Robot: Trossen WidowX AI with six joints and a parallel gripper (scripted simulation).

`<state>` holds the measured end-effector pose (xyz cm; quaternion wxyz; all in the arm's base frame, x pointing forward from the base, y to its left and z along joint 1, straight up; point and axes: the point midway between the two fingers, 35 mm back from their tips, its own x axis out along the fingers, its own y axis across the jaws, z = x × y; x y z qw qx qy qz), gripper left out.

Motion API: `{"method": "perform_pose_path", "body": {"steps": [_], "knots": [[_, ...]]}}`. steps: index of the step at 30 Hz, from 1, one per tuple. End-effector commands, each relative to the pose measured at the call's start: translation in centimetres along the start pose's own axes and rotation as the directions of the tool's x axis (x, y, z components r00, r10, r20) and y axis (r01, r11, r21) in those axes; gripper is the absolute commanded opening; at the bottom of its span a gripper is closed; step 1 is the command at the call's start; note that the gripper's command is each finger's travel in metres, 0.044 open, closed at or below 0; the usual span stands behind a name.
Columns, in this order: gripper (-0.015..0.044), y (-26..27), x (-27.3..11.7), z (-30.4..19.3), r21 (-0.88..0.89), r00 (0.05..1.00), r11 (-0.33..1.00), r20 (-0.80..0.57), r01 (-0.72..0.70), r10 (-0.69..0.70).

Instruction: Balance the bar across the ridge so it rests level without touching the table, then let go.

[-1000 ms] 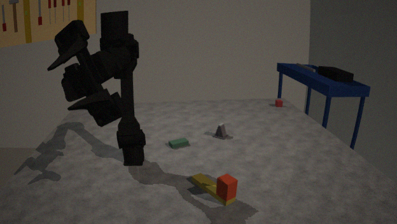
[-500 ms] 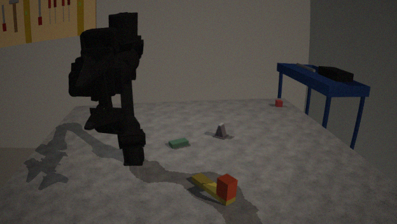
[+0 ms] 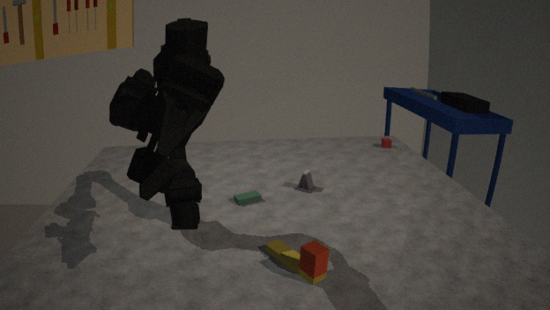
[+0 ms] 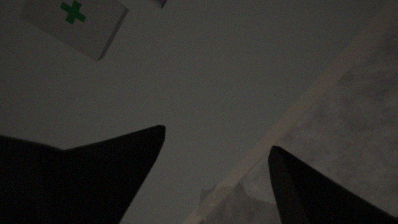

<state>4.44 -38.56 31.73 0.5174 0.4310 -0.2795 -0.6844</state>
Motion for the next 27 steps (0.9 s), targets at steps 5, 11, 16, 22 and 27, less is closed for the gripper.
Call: {"method": "perform_pose_path", "body": {"steps": [5,11,16,22,27], "knots": [[0.0315,-0.2,0.1,-2.4,-0.272,0.996,0.962,-0.083,0.014,-0.038],[0.0315,-0.5,0.0,-4.1,-0.464,0.988,0.886,-0.140,-0.003,-0.070],[0.0315,-0.7,-0.1,-5.5,-0.608,0.978,0.793,-0.186,-0.036,-0.098],[0.0315,-1.0,-0.3,-7.1,-0.751,0.962,0.653,-0.238,-0.096,-0.132],[0.0315,-1.3,-0.6,-8.5,-0.841,0.946,0.517,-0.280,-0.160,-0.162]]}}
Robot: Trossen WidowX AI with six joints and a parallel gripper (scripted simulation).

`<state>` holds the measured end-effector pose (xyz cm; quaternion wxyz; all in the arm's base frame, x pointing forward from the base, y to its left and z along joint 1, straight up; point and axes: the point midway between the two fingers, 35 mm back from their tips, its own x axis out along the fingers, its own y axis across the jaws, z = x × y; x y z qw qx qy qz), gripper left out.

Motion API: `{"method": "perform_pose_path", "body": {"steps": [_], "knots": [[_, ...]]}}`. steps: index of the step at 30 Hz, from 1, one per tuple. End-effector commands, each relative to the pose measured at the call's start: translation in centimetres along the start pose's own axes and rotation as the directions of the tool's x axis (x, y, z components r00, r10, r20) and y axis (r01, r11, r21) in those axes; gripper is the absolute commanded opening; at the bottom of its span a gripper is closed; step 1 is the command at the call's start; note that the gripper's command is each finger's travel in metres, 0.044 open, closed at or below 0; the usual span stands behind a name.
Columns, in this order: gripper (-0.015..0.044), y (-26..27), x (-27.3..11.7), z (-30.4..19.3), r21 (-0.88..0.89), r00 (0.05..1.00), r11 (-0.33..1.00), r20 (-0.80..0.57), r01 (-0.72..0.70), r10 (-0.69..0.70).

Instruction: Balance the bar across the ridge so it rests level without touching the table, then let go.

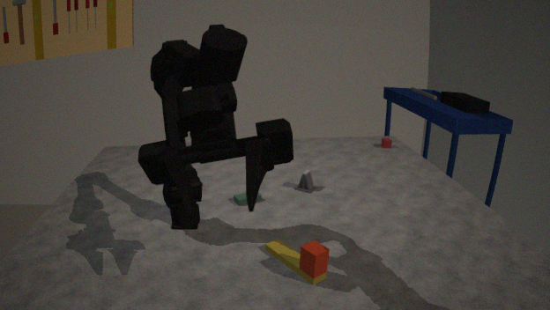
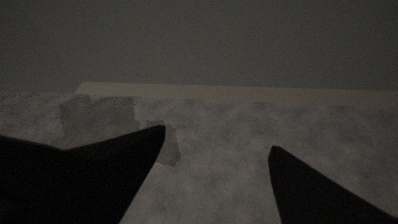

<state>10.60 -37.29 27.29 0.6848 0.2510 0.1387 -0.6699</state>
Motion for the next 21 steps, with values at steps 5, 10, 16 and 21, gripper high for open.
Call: {"method": "perform_pose_path", "body": {"steps": [5,10,16,21], "knots": [[0.0315,1.5,0.1,-1.7,-0.274,0.996,0.960,-0.083,-0.051,0.029],[0.0315,2.4,0.1,-2.8,-0.434,0.990,0.896,-0.134,-0.096,0.041],[0.0315,3.4,0.0,-4.1,-0.603,0.979,0.781,-0.195,-0.163,0.054],[0.0315,4.1,-0.2,-5.2,-0.720,0.967,0.657,-0.245,-0.225,0.062]]}}
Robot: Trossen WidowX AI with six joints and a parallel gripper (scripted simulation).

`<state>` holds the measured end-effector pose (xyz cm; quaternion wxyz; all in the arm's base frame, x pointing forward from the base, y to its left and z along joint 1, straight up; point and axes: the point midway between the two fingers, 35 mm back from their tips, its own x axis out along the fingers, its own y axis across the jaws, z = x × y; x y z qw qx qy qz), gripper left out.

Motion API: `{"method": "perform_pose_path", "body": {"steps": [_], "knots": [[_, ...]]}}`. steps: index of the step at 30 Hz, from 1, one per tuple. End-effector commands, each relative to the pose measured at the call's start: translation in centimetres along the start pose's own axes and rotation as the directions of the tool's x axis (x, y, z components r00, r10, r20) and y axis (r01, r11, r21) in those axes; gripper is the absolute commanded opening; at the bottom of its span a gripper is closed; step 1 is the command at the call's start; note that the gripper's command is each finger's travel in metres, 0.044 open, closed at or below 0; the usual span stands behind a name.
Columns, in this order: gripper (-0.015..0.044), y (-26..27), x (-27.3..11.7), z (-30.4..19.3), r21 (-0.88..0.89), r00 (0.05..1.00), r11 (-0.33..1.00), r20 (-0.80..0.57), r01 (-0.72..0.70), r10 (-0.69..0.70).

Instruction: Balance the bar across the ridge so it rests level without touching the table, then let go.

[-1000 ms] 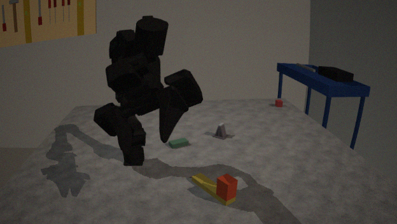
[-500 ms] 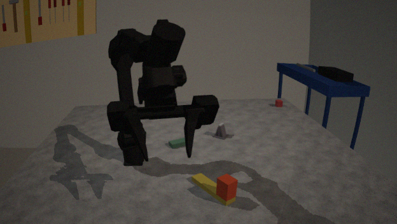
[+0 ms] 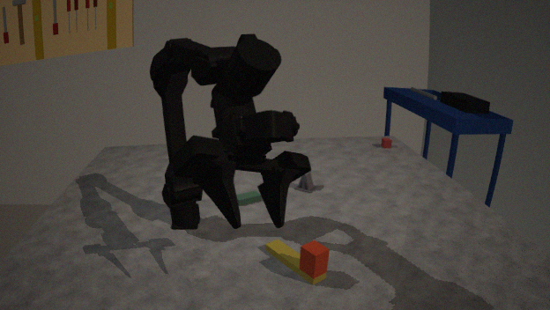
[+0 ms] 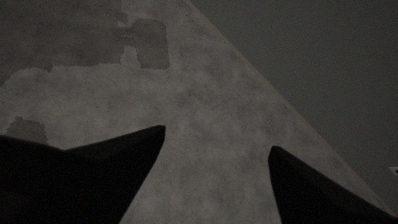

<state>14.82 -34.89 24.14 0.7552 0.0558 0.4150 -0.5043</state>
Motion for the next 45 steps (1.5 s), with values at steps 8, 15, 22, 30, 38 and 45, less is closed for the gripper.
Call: {"method": "perform_pose_path", "body": {"steps": [8,15,22,30,38,45], "knots": [[0.0315,2.9,0.1,-0.7,-0.375,0.993,0.920,-0.074,-0.111,0.090],[0.0315,4.7,0.0,-1.2,-0.583,0.982,0.791,-0.124,-0.186,0.139],[0.0315,6.4,-0.2,-1.8,-0.752,0.967,0.608,-0.177,-0.254,0.184],[0.0315,8.3,-0.6,-2.5,-0.884,0.943,0.350,-0.239,-0.310,0.230],[0.0315,10.0,-1.1,-3.3,-0.942,0.914,0.063,-0.303,-0.331,0.268],[0.0315,11.5,-1.7,-4.1,-0.930,0.885,-0.191,-0.360,-0.314,0.296]]}}
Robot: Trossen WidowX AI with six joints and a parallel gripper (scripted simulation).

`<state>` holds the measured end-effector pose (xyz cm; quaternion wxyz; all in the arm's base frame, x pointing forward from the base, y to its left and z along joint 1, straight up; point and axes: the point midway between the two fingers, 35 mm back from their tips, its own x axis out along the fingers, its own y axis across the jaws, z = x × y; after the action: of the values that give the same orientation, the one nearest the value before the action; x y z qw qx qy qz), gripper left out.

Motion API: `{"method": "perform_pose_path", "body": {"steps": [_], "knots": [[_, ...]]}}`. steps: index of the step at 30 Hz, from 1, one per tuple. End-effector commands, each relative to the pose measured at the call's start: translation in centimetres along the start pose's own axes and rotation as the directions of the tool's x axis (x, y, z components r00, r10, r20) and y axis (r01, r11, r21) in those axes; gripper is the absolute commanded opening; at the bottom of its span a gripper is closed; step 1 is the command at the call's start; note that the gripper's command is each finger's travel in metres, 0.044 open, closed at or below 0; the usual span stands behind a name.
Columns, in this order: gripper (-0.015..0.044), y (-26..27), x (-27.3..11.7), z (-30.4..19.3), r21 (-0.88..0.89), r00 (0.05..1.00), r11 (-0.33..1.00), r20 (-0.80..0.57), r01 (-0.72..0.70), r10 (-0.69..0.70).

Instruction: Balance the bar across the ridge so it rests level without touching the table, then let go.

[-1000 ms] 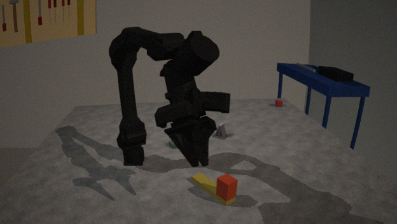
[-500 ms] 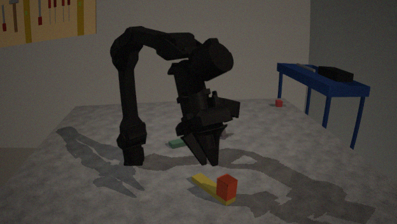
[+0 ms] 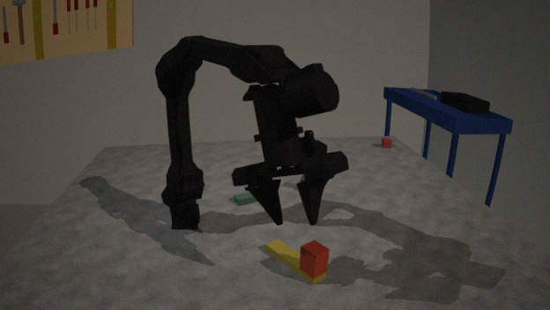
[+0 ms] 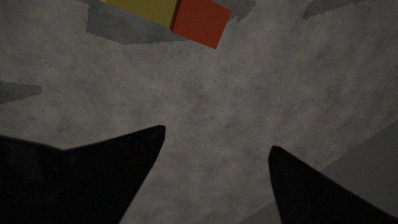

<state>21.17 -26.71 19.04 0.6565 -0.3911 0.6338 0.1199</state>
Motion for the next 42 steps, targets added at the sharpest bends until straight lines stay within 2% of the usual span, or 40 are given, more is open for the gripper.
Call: {"method": "perform_pose_path", "body": {"steps": [1,12,24,34,42], "knots": [[0.0315,0.4,0.1,0.9,-0.141,0.999,0.990,0.022,-0.032,0.035],[0.0315,1.7,0.0,3.2,-0.510,0.989,0.856,0.065,-0.082,0.134],[0.0315,3.3,-0.2,5.5,-0.821,0.965,0.568,0.098,-0.060,0.244],[0.0315,4.7,-0.7,7.2,-0.964,0.936,0.265,0.113,0.022,0.334],[0.0315,4.9,-0.4,7.4,-0.970,0.934,0.243,0.113,0.029,0.340]]}}
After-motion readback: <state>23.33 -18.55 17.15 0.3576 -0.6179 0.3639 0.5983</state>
